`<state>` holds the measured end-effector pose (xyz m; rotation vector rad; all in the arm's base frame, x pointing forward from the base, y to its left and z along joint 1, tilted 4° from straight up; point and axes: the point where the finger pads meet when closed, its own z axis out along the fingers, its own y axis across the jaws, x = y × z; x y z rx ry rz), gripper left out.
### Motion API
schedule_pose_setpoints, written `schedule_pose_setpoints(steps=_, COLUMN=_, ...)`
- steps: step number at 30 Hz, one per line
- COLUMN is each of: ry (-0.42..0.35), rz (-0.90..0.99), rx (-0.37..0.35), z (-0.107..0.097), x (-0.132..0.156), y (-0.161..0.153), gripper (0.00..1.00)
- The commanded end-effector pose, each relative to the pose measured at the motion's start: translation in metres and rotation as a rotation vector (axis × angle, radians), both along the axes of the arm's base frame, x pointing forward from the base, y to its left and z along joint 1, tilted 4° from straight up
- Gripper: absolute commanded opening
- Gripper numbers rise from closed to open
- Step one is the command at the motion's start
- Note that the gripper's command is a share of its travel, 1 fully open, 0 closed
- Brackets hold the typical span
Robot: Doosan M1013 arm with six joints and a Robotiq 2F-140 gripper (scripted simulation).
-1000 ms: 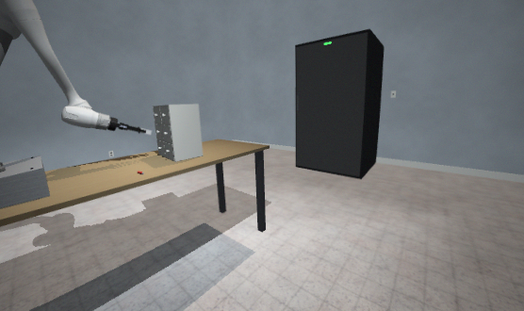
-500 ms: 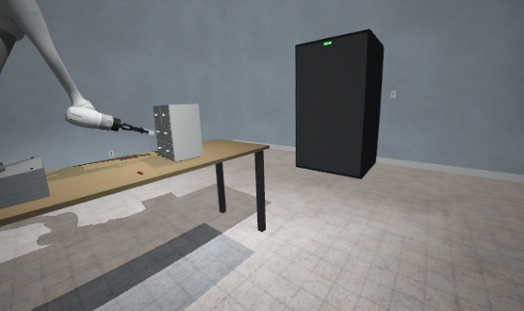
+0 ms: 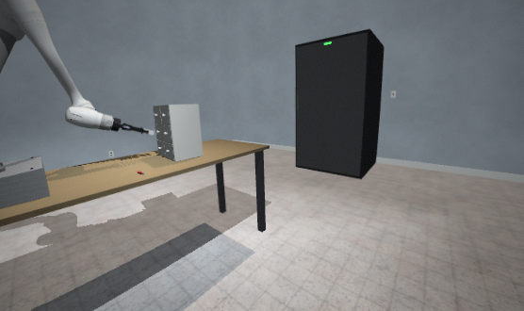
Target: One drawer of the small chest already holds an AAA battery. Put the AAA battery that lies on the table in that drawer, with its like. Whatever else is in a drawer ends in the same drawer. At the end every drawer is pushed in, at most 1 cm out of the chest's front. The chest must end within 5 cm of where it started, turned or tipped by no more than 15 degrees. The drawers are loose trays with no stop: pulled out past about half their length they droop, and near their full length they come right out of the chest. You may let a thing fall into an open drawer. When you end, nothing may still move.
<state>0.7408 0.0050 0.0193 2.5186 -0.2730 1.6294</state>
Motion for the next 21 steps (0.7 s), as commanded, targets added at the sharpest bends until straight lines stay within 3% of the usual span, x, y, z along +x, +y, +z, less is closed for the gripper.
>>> schedule_pose_setpoints(steps=1, ry=0.000, rz=0.000, rx=0.000, z=0.000, x=0.000, y=0.000, gripper=0.20)
schedule_pose_setpoints(steps=21, ry=0.000, rz=0.000, rx=0.000, z=-0.001, x=0.015, y=-0.003, gripper=0.20)
